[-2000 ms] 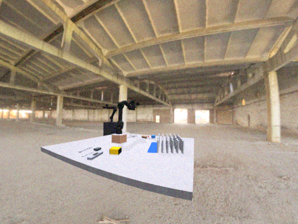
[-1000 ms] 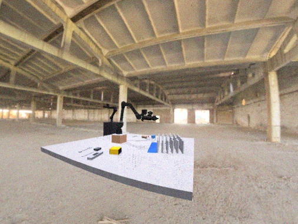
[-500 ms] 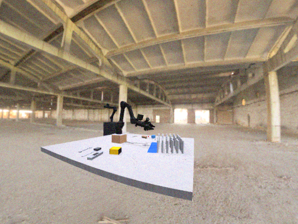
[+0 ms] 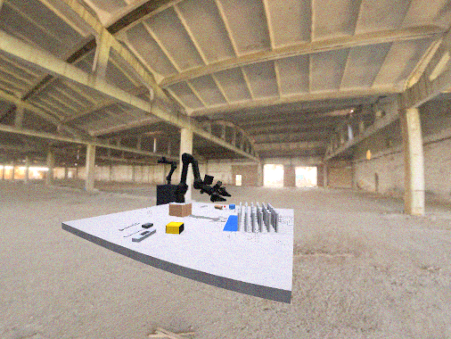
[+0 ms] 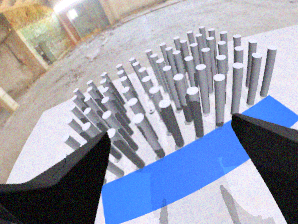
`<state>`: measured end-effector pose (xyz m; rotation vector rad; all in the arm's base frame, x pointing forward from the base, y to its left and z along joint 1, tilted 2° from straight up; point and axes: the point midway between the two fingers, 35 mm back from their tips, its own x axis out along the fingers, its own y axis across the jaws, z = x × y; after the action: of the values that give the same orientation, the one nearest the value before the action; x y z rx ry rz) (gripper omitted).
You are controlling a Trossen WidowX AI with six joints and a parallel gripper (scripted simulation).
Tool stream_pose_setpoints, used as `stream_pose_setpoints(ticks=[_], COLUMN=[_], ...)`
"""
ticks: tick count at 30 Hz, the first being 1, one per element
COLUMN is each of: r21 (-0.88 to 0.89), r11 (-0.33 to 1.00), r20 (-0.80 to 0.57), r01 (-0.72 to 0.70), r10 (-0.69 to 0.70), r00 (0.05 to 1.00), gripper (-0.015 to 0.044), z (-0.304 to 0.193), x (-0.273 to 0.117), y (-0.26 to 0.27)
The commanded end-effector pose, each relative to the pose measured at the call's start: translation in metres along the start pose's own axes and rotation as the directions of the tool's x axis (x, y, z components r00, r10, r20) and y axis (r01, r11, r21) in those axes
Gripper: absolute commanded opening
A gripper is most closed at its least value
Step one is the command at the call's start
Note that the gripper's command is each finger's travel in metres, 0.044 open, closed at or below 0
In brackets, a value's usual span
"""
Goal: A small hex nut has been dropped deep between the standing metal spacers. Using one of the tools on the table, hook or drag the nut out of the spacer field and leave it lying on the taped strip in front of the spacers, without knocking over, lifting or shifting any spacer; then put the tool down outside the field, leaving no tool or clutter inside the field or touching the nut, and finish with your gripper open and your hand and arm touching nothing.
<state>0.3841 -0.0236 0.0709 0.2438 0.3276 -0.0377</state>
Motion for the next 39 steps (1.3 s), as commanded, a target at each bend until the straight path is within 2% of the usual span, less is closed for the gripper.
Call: stream_pose_setpoints(ticks=[1,26,30,34,39], r21=[0.005,-0.016,-0.185,-0.392,-0.403], r11=[1.0,1.0,0.979,0.893,0.831], r20=[-0.008,-0.021,-0.121,-0.245,-0.41], r01=[0.009,0.0,-0.085,-0.219,-0.383], r10=[-0.009,0.0,0.063,0.128,0.21], r00=[1.0,1.0,0.991,0.961,0.887], gripper=[0.044,0.044,0.044,0.044,0.044], z=[-0.004,-0.005,-0.021,-0.042,-0.091], x=[0.0,0.002,0.019,0.028,0.008], y=[-0.002,0.003,0.047,0.106,0.155])
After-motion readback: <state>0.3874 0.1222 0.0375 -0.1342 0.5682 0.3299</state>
